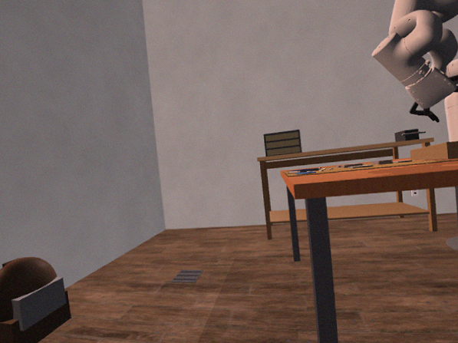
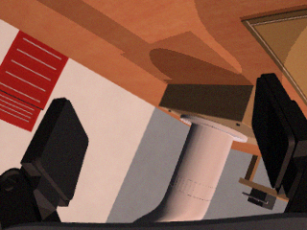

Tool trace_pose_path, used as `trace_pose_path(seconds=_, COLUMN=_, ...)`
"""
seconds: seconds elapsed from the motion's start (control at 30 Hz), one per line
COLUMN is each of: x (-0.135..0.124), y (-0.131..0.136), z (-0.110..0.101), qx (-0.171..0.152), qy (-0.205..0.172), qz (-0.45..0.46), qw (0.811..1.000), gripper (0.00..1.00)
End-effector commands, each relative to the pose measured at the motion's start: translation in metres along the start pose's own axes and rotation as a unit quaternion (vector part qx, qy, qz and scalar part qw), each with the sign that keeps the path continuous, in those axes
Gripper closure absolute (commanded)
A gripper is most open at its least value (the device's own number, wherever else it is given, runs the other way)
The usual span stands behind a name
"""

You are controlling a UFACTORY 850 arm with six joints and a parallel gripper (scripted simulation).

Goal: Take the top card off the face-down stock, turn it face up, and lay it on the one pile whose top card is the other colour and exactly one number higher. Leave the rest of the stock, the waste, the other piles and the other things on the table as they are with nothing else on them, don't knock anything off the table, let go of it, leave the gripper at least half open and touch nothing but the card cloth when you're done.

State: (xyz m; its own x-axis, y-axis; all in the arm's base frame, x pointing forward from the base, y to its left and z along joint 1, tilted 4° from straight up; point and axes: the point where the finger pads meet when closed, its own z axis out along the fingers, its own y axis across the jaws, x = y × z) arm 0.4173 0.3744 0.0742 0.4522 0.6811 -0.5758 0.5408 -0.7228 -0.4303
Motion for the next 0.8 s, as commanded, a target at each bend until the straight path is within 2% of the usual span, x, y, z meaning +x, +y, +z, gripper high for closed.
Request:
trace_pose_path(seconds=0.0, x=0.000, y=0.000, z=-0.001, qx=0.000, qy=0.001, qz=0.000, qw=1.000, gripper=0.00)
trace_pose_path(seconds=0.6, x=-0.001, y=0.002, z=-0.001, qx=-0.002, qy=0.002, qz=-0.001, qw=1.000, gripper=0.00)
trace_pose_path(seconds=0.67, x=-0.005, y=0.016, z=-0.002, qx=-0.009, qy=0.009, qz=-0.003, qw=1.000, gripper=0.00)
trace_pose_path(seconds=0.77, x=-0.023, y=0.066, z=-0.003, qx=-0.037, qy=0.032, qz=-0.011, qw=0.999, gripper=0.00)
